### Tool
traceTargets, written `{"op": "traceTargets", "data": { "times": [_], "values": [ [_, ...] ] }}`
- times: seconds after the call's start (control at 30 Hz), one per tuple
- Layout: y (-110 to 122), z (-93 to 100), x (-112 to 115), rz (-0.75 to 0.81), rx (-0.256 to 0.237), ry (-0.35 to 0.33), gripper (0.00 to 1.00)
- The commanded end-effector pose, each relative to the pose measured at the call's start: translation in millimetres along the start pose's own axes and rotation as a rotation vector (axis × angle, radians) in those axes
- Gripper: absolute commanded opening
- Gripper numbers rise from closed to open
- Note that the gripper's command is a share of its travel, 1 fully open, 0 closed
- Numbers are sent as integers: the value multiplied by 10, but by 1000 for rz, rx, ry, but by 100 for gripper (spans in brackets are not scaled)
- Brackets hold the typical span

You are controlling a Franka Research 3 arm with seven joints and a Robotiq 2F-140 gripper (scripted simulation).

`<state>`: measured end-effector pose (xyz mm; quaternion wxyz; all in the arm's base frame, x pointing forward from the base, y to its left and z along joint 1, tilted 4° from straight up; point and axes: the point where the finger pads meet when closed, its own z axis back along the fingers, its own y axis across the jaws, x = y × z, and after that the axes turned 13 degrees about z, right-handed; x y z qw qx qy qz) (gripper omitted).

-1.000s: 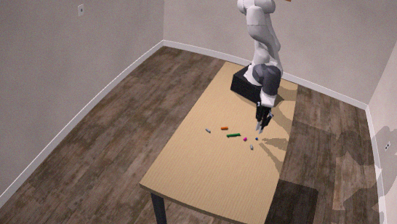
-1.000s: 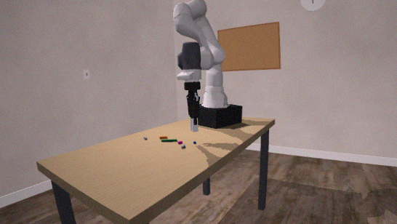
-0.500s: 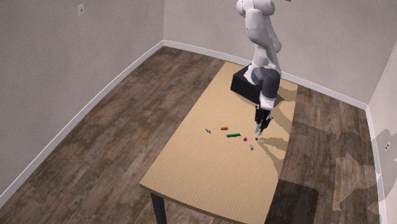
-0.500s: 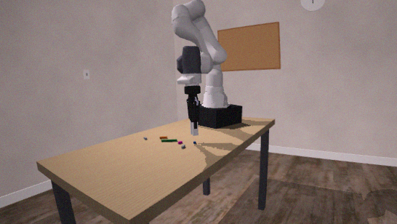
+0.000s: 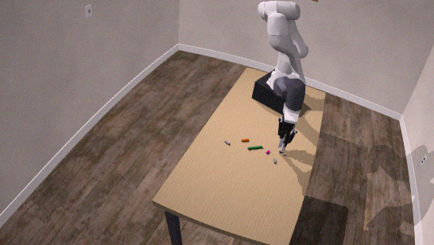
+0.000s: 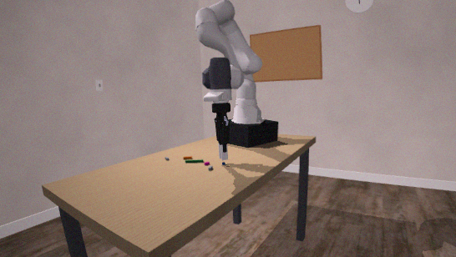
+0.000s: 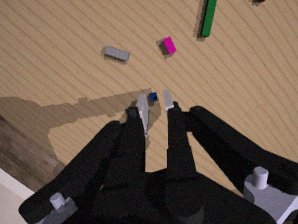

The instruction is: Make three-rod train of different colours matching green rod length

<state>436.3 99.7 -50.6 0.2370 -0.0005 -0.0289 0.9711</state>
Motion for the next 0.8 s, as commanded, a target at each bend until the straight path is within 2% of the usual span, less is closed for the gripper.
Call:
{"op": "traceTargets", "data": {
  "times": [0.0,0.77],
  "values": [
    [-28,-24,-19,-18,-7,6,15],
    [-28,-65,-19,-18,-7,6,15]
  ]
}}
